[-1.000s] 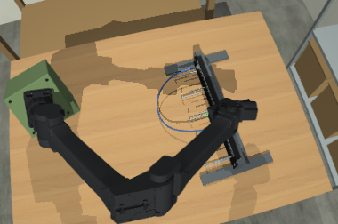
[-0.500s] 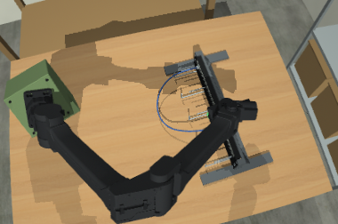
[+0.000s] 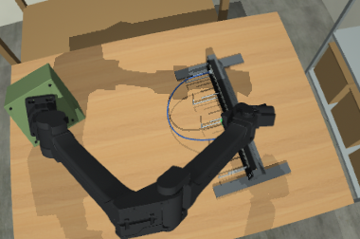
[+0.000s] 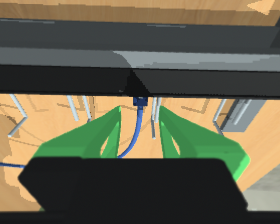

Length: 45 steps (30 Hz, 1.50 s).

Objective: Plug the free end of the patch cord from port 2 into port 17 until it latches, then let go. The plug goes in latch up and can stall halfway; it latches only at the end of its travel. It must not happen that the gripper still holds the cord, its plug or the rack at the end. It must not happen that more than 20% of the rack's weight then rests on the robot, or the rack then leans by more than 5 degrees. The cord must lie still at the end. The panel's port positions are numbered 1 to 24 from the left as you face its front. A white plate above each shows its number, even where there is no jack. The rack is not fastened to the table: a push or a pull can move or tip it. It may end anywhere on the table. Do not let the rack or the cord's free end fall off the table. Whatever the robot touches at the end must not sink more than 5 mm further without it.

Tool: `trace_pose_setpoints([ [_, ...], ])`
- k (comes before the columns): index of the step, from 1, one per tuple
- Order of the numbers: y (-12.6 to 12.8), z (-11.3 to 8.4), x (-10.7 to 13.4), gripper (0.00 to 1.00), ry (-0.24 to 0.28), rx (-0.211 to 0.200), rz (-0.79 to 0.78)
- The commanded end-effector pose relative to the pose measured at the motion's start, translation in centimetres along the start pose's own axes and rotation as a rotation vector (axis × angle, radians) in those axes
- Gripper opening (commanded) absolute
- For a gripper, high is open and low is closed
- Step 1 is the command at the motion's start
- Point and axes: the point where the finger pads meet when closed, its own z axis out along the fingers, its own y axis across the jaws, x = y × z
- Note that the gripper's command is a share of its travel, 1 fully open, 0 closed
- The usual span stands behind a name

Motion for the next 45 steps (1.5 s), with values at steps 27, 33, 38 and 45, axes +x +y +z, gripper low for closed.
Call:
trace_pose_setpoints([
  [27,-0.9,-9.2,-1.1,0.36,-0.048,0.001,0.041],
  [33,-0.6,-7.9,-0.3,0.36,-0.02,0.001,0.033],
  [38,-0.3,-6.9,0.4,0.36,-0.001,0.001,0.029],
  [45,-0.2,-6.2,0.8,0.36,0.012,0.001,0.032],
])
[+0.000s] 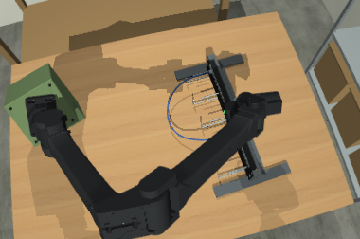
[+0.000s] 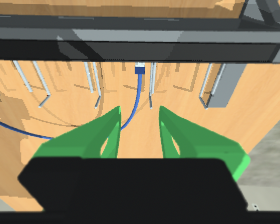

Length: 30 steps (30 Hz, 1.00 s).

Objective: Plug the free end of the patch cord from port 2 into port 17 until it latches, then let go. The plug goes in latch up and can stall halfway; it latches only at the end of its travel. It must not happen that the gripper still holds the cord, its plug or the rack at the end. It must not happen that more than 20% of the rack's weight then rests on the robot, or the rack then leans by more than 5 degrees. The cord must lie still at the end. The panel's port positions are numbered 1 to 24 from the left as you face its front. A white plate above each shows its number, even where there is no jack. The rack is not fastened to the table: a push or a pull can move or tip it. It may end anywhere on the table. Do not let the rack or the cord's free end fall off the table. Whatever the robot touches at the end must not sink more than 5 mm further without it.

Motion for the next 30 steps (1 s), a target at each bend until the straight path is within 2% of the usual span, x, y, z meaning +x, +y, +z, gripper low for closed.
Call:
trace_pose_setpoints([
  [1,-0.12,1.14,0.48,0.36,0.021,0.001,0.019],
  [30,0.31,1.66,0.58,0.36,0.026,-0.001,0.019],
])
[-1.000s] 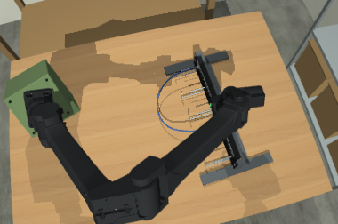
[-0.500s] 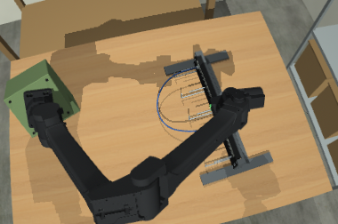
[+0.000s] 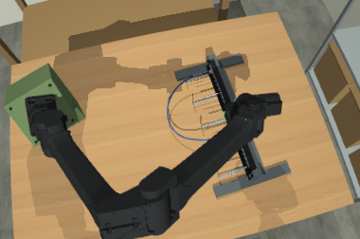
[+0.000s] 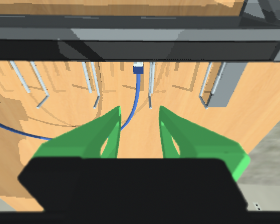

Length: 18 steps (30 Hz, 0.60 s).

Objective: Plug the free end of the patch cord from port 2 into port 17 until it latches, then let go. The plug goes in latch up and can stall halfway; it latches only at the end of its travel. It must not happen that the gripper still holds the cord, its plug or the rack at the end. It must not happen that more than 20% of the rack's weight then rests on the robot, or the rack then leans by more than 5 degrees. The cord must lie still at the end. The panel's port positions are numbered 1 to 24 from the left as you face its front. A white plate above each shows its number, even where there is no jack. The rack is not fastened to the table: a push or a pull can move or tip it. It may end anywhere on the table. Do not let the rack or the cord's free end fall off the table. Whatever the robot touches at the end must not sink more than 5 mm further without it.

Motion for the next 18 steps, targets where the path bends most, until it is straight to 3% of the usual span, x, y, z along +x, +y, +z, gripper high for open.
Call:
trace_pose_setpoints([
  [1,0.51,1.36,0.47,0.36,0.021,-0.002,0.011],
  [2,0.52,1.37,0.48,0.0,0.022,-0.002,0.01],
  [18,0.11,1.12,-0.17,0.0,0.013,0.0,0.021],
])
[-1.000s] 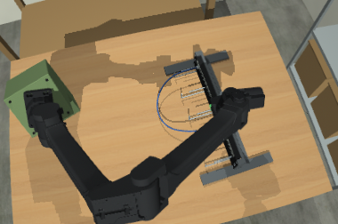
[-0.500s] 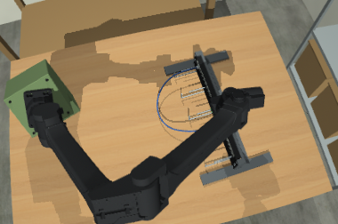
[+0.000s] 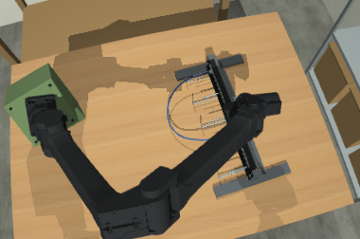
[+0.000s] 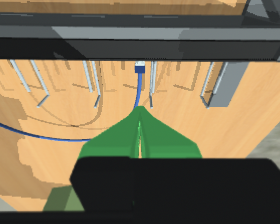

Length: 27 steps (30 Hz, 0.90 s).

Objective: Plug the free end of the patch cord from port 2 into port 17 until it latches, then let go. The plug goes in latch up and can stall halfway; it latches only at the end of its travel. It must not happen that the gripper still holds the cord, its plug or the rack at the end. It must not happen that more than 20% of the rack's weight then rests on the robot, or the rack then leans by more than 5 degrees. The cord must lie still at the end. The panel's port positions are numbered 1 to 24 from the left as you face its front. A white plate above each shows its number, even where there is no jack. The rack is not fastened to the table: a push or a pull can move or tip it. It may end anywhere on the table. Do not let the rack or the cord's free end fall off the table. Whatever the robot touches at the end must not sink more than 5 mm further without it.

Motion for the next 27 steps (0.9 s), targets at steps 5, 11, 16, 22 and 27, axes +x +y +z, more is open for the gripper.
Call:
trace_pose_setpoints([
  [5,-0.18,0.92,-0.42,0.0,0.008,0.001,0.027],
  [11,-0.35,0.81,-0.68,0.0,0.004,0.001,0.031],
  [16,-0.49,0.73,-0.87,0.0,0.001,0.002,0.035],
  [22,-0.51,0.71,-0.9,0.0,0.0,0.002,0.035],
  [27,-0.26,0.85,-0.55,0.0,0.006,0.001,0.028],
])
